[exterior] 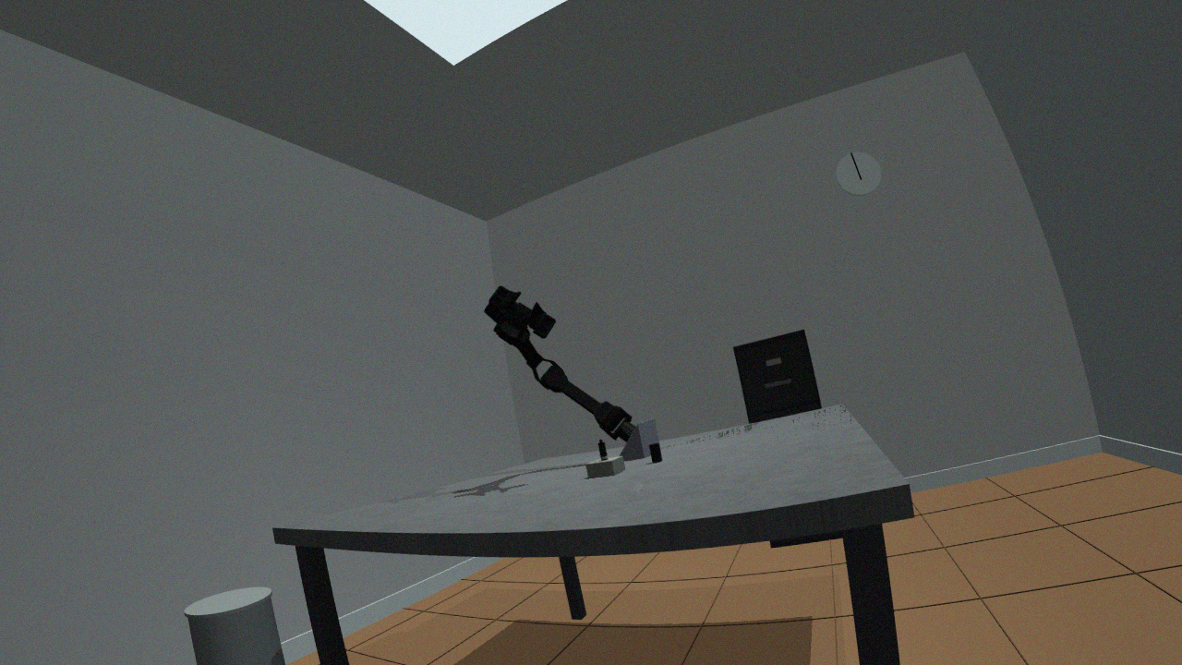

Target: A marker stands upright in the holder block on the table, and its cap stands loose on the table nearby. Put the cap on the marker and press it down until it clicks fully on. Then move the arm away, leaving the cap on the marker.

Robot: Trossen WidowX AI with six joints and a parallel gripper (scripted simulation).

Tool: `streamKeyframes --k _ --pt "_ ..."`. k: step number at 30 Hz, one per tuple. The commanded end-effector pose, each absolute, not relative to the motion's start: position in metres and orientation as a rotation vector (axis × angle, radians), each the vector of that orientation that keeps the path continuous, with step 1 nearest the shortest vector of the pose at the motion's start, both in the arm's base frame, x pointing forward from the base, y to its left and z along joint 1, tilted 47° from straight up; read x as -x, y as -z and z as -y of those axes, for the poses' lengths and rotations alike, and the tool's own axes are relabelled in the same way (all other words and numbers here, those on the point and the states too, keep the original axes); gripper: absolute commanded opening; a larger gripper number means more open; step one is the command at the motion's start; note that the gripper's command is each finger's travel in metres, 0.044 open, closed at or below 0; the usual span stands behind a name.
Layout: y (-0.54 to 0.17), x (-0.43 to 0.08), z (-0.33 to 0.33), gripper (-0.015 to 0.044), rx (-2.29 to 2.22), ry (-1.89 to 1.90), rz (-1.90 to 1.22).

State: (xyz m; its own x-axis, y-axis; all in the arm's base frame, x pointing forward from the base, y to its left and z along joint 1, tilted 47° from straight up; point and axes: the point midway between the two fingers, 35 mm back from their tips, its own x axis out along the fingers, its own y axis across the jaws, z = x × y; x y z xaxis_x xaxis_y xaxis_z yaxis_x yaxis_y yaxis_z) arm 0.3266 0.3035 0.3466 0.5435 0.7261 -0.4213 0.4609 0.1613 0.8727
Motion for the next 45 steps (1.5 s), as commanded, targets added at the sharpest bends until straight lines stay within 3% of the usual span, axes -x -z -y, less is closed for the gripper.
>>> streamKeyframes --k 1,11,21,27,45 --pt "-0.277 -0.327 -0.317 0.0236 -1.326 -0.082 -1.155" --pt "-0.111 -0.290 -0.309 0.0236 -0.777 0.309 -1.299" --pt "0.007 -0.220 -0.244 0.0236 0.036 0.580 -1.354" --pt "0.034 -0.188 -0.199 0.0236 0.534 0.655 -1.330" --pt "0.067 -0.196 -0.162 0.0236 0.550 0.658 -1.327"
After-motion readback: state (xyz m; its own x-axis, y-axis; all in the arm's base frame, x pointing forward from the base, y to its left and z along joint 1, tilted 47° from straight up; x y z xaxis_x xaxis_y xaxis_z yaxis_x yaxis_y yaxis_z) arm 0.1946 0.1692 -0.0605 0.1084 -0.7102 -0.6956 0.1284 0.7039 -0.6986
